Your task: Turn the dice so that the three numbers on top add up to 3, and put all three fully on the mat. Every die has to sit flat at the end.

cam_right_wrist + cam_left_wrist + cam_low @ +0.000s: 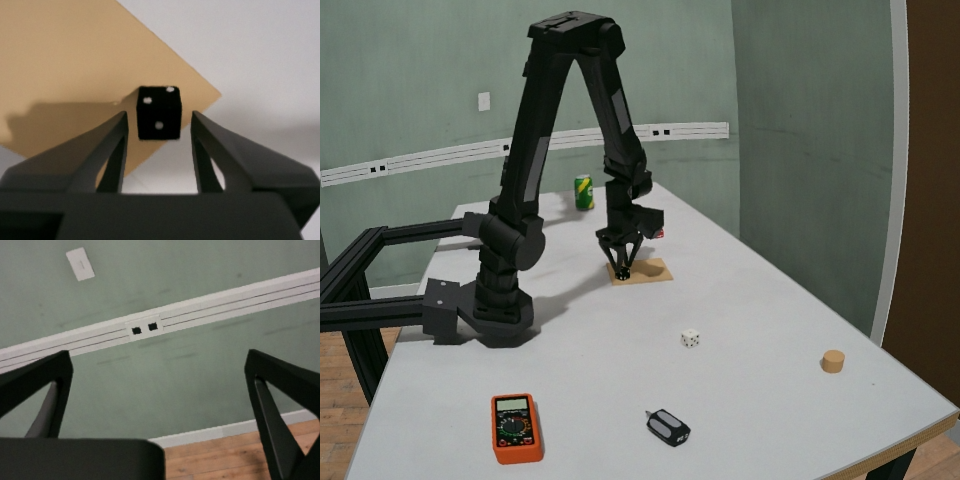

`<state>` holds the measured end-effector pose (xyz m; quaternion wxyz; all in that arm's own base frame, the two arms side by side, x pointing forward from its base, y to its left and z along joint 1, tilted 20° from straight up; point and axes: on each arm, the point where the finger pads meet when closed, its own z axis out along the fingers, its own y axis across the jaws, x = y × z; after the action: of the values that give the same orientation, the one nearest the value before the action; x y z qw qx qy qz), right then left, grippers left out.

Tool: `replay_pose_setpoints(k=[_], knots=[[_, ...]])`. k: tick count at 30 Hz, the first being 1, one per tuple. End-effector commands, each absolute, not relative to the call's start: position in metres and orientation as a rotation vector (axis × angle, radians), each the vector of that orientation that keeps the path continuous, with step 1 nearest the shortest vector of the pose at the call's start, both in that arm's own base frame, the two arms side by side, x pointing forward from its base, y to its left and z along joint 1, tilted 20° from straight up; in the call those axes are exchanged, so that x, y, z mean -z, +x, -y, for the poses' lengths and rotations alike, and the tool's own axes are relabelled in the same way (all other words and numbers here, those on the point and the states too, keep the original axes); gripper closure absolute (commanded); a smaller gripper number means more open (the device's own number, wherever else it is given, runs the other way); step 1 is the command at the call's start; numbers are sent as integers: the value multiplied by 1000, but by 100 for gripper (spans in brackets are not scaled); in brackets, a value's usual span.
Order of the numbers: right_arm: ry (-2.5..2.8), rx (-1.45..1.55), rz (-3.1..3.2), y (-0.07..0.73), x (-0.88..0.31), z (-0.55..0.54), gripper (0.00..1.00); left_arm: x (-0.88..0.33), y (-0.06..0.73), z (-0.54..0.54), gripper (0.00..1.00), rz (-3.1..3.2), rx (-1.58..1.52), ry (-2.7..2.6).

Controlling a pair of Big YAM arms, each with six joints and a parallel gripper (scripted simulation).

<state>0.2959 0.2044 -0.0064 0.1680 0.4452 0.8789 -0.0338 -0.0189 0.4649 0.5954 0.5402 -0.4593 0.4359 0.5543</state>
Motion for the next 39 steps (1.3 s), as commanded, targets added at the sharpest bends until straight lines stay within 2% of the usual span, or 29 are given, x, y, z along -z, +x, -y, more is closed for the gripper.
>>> replay_pose_setpoints(k=[1,19,20,39], knots=[[1264,23,-2487,301,-28,-229,61,-599,-25,-459,0,-1035,-1343,-1094],[1261,59,-2496,284,-69,-236,61,-599,-25,-459,0,-1035,-1343,-1094],[1261,59,-2496,284,-69,-236,0,-599,-25,-459,0,-1035,-1343,-1094],[1256,62,-2499,283,-69,-235,0,-599,-25,-459,0,-1035,-1343,-1094]])
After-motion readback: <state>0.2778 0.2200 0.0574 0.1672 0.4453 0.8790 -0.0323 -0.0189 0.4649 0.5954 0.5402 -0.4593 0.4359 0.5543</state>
